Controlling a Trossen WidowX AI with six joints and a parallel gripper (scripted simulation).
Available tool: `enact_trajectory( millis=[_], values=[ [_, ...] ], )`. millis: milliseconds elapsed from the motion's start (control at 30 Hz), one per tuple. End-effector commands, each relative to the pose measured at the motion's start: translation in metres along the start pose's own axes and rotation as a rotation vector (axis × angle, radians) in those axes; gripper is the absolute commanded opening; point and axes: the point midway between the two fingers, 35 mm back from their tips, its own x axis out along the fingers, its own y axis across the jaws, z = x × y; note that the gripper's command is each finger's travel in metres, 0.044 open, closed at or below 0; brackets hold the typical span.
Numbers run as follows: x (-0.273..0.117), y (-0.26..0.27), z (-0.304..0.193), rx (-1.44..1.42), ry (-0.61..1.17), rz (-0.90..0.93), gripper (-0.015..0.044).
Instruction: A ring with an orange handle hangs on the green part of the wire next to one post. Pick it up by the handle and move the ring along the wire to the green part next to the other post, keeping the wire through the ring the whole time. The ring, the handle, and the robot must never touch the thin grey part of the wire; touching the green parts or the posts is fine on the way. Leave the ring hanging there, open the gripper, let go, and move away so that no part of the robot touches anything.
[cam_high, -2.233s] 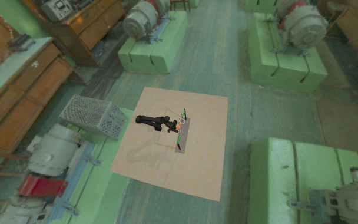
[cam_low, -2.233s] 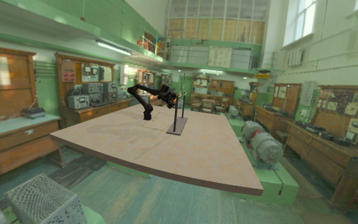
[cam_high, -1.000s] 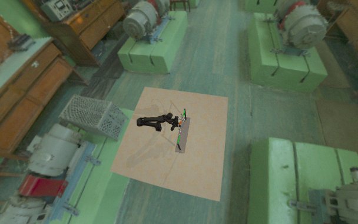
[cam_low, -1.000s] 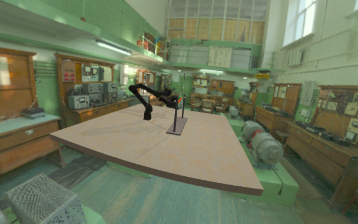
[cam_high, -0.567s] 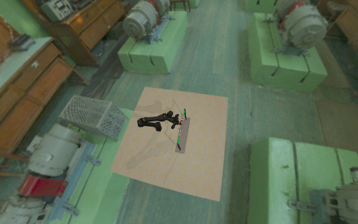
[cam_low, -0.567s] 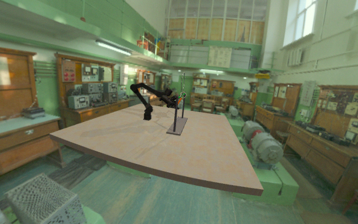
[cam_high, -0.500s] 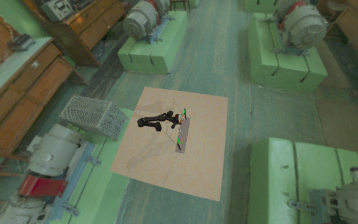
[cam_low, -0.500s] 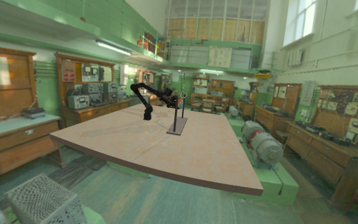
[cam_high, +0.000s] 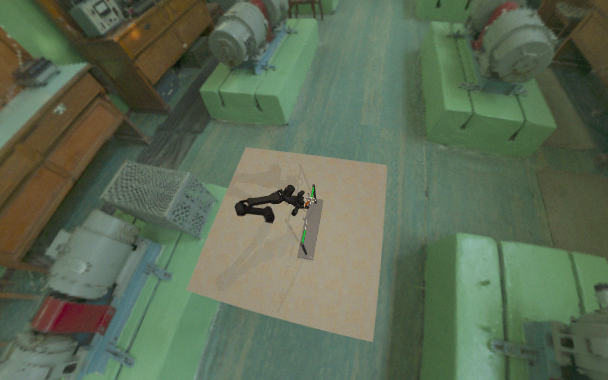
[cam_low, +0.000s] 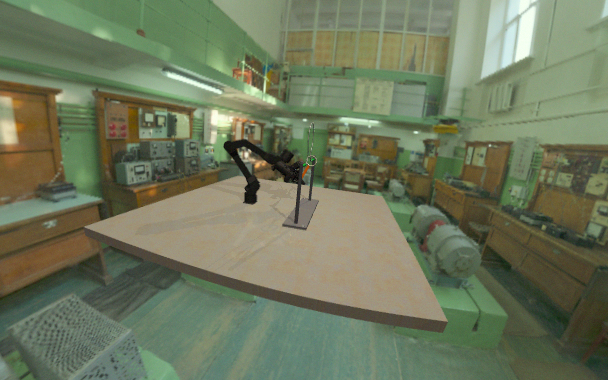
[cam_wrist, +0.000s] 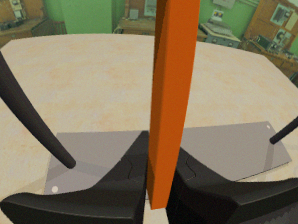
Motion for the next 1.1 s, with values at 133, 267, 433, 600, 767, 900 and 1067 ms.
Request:
enact_trajectory(
  millis=[133,267,433,600,767,900,1067],
  values=[
    [-0.001,0.010,0.003,0.007,-0.004,-0.005,-0.0150],
    [-0.001,0.014,0.003,0.008,-0.005,-0.006,-0.0150],
    [-0.002,0.019,0.003,0.008,-0.006,-0.008,-0.0150],
    [-0.002,0.024,0.003,0.009,-0.007,-0.009,-0.0150],
    [-0.003,0.028,0.002,0.009,-0.007,-0.011,-0.0150],
    [-0.001,0.028,-0.001,0.009,-0.007,-0.011,-0.0150],
    [0.003,0.029,-0.008,0.009,-0.007,-0.011,-0.0150]
  ],
)
